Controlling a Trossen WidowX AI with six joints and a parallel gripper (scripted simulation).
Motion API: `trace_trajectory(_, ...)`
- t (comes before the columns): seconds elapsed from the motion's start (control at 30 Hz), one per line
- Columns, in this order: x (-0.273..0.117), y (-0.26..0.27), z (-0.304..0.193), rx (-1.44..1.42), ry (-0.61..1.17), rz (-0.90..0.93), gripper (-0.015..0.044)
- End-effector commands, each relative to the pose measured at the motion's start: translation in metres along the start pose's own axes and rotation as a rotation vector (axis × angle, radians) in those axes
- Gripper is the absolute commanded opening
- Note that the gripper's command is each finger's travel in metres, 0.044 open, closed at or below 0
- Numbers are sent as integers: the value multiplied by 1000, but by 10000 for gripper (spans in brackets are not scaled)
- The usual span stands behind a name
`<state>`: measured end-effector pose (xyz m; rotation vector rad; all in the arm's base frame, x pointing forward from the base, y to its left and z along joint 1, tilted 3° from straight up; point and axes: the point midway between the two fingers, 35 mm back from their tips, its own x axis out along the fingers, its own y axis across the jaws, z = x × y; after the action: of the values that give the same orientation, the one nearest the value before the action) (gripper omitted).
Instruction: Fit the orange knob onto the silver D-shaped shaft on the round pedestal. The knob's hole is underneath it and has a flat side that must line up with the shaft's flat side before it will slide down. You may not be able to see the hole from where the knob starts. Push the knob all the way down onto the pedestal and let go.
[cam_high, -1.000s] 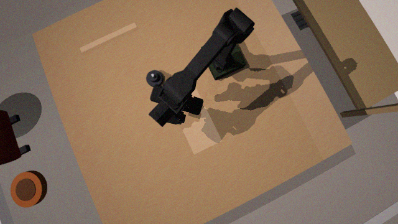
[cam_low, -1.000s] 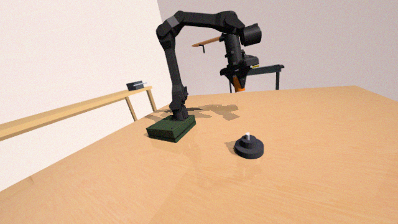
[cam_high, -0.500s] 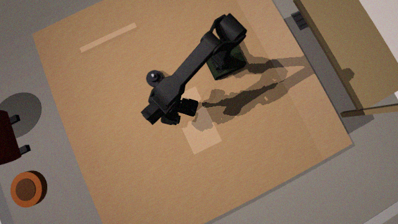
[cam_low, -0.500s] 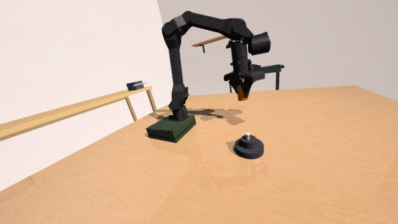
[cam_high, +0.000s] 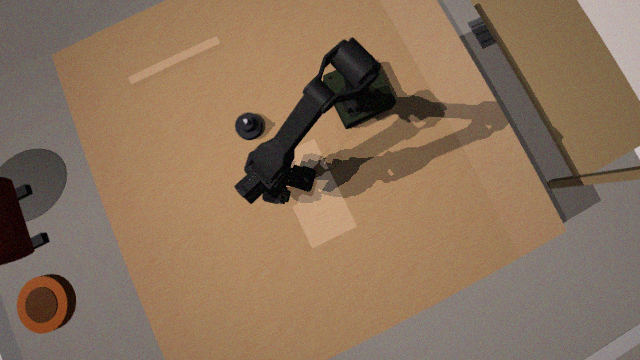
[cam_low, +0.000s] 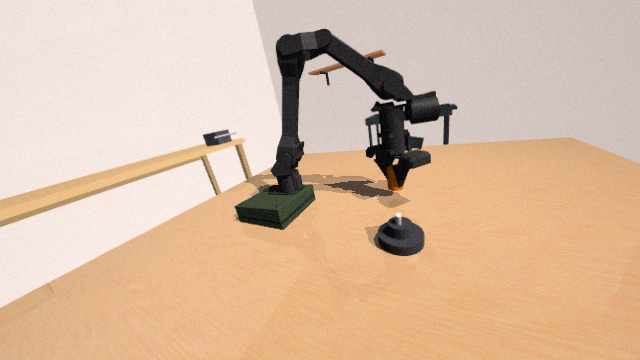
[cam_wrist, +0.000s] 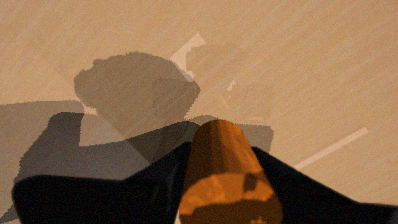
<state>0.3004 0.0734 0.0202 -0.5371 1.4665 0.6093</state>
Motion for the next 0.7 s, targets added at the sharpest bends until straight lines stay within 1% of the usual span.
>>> trace_trajectory(0.0,23,0,0,4,1,10,0)
trace_trajectory(0.27,26,-1,-2,4,1,10,0)
trace_trajectory(0.57,23,-1,-1,3,2,4,236)
trace_trajectory(0.67,23,-1,-1,3,2,4,240)
